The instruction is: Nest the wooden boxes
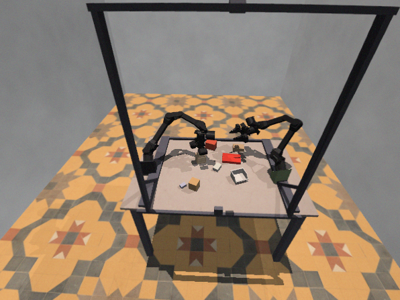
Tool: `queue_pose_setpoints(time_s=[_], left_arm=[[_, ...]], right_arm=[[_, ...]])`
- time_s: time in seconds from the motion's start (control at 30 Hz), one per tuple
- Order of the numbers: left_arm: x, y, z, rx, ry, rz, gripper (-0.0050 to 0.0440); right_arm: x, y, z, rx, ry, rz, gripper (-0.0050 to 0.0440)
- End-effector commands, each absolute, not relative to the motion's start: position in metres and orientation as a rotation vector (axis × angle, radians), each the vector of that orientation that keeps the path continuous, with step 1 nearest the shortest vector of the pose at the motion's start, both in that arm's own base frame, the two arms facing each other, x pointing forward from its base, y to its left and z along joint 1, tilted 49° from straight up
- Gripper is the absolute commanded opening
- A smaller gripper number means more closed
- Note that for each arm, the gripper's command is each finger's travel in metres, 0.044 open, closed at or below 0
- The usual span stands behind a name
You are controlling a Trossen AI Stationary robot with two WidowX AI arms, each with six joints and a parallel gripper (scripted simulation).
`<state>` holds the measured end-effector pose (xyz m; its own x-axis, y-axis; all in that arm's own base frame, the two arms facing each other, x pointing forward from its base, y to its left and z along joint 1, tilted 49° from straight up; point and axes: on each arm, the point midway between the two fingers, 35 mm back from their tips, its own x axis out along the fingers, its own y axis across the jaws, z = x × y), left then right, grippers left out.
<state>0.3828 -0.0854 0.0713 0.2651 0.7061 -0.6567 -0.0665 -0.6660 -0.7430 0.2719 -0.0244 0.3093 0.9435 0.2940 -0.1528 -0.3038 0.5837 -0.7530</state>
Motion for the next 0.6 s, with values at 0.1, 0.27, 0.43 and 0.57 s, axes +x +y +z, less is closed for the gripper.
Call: queue_pose_setpoints(time_s=[0.1, 0.27, 0.43, 0.57], left_arm=[[0.385, -0.081, 0.072, -1.882, -0.576, 1.453, 0.0178], [0.387, -0.077, 0.068, -1.882, -0.576, 1.453, 0.0178], [0.389, -0.074, 0.064, -1.882, -0.577, 1.453, 0.0178], [0.389, -0.073, 0.063, -1.882, -0.574, 1.452, 0.0178]], right_arm=[[0.269, -0.023, 0.317, -0.901, -0.007, 0.338, 0.0400], [0.269, -0.023, 0.317, -0.901, -0.007, 0.338, 0.0400], [0.269, -0.023, 0.317, -0.901, -0.007, 0.338, 0.0400], [0.269, -0.023, 0.317, -0.901, -0.007, 0.338, 0.0400]])
